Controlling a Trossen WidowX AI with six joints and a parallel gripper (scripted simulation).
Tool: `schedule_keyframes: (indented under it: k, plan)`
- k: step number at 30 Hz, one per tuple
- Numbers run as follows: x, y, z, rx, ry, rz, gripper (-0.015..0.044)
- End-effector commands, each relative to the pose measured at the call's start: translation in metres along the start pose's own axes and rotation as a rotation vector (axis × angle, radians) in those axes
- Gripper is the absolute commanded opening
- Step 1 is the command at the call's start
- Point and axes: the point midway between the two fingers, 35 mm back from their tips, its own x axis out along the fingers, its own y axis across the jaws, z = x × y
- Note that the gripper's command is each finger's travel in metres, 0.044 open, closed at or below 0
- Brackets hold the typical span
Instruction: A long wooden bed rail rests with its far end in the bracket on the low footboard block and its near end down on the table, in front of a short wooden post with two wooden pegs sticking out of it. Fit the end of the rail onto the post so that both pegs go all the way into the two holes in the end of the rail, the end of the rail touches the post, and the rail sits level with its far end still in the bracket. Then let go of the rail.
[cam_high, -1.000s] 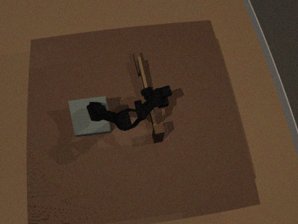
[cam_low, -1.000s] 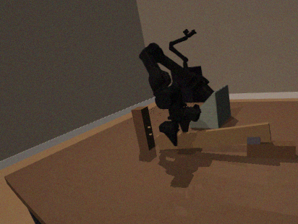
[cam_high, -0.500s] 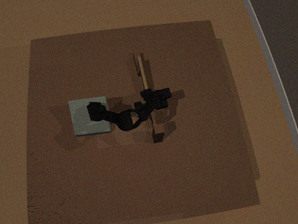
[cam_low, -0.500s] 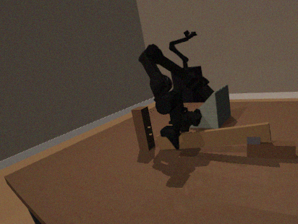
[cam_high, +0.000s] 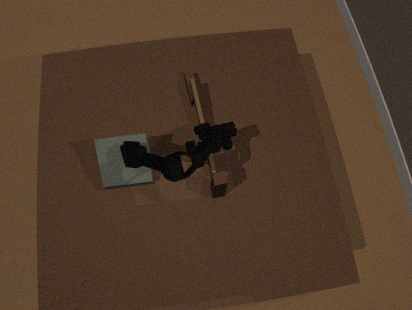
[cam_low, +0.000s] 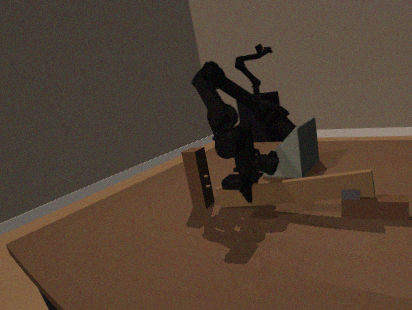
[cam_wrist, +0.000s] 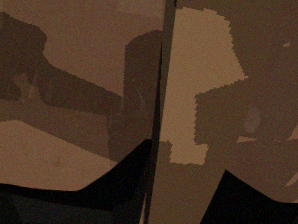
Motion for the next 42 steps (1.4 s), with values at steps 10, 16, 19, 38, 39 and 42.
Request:
schedule_keyframes:
  k: [10, 16, 19, 38, 39, 42]
  plan:
    - [0.0, 0.0, -0.001, -0.003, 0.005, -0.001, 0.0]
    - [-0.001, 0.0, 0.0, -0.003, 0.005, -0.001, 0.0]
    - [-0.003, 0.0, 0.0, -0.003, 0.005, -0.001, 0.0]
    - [-0.013, -0.001, 0.0, -0.003, 0.004, -0.001, 0.0]
    - [-0.013, -0.001, 0.0, -0.003, 0.004, -0.001, 0.0]
    - [-0.015, -0.001, 0.0, -0.003, 0.004, -0.001, 0.0]
